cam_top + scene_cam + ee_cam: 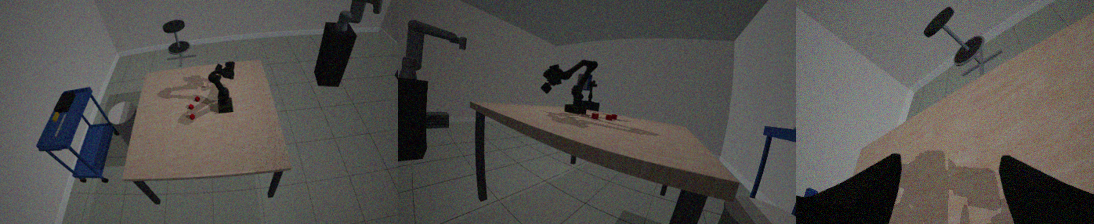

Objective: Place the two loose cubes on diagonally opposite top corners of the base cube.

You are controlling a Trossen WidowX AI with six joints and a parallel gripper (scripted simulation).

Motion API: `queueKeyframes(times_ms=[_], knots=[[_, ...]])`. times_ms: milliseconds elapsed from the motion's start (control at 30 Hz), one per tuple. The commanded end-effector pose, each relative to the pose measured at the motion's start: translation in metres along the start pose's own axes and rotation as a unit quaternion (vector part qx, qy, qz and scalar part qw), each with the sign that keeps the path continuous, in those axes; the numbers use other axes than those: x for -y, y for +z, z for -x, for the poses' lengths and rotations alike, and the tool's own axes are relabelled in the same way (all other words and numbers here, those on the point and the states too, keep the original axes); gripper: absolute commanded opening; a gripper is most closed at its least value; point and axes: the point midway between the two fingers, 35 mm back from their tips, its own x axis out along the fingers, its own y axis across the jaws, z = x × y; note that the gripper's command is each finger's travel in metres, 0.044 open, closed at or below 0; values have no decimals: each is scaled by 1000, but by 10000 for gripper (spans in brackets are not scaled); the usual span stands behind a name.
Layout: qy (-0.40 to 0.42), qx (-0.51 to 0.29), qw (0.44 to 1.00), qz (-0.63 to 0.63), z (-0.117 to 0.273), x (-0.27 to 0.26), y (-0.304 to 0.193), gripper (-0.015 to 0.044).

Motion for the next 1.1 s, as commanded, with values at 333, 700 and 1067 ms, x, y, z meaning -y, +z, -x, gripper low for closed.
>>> queueKeyframes(times_ms=[333,700,1067], knots=[[11,-150,982,116,-61,-42,-50,265],[35,-274,931,238,-89,-84,-108,265],[77,-387,837,380,-92,-127,-175,265]])
